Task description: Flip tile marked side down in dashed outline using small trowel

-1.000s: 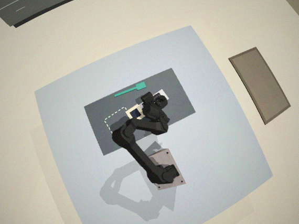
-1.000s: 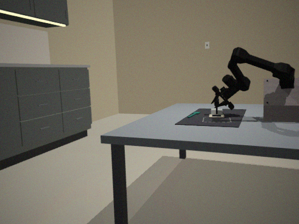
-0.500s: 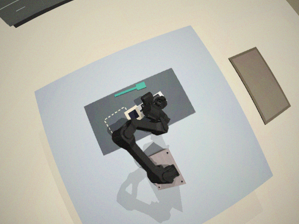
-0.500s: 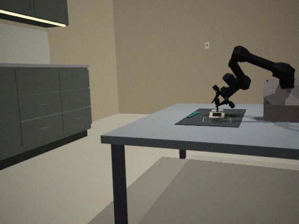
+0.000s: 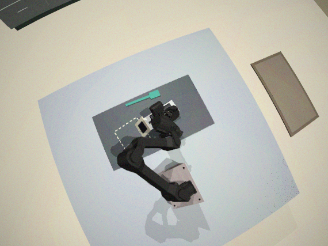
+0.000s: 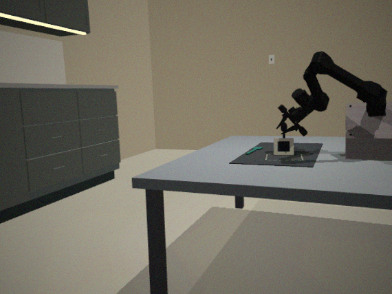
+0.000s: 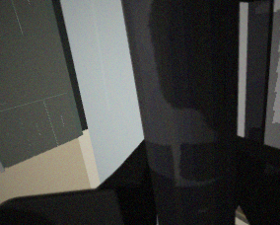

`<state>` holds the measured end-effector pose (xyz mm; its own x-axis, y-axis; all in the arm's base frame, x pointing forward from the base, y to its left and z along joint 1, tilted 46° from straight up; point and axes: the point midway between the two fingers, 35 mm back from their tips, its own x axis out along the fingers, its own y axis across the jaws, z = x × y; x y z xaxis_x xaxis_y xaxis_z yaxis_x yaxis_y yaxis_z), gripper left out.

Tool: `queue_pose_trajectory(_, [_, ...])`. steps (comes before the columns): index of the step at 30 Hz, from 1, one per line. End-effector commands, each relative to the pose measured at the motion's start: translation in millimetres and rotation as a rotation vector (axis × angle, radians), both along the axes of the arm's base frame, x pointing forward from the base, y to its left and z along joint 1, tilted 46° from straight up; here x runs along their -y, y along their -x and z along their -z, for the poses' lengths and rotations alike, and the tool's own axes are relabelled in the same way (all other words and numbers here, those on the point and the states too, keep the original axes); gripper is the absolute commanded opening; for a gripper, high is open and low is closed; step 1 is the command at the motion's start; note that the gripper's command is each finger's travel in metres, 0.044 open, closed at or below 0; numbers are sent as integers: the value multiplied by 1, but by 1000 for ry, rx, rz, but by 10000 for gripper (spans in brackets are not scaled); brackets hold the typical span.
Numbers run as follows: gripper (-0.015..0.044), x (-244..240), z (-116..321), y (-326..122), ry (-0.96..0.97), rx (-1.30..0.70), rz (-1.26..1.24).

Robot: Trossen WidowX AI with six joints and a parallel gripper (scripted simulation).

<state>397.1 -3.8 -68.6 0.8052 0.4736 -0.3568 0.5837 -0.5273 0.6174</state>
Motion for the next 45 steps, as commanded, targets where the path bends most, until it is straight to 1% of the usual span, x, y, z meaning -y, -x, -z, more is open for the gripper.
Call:
queue_pose_trajectory(1, [0,-4,-12,2,-1,0,3])
queue_pose_trajectory(11, [0,-26,-33,6,-3,-1,3])
queue_pose_trajectory(17, [0,-32,-36,6,-3,-2,3])
queue_pose_trajectory(20, [0,-24,-33,5,1,-4,4])
queue_pose_trajectory(30, [0,32,-16,2,2,0,3])
queue_pose_trajectory(45, [0,32,-16,2,2,1,3])
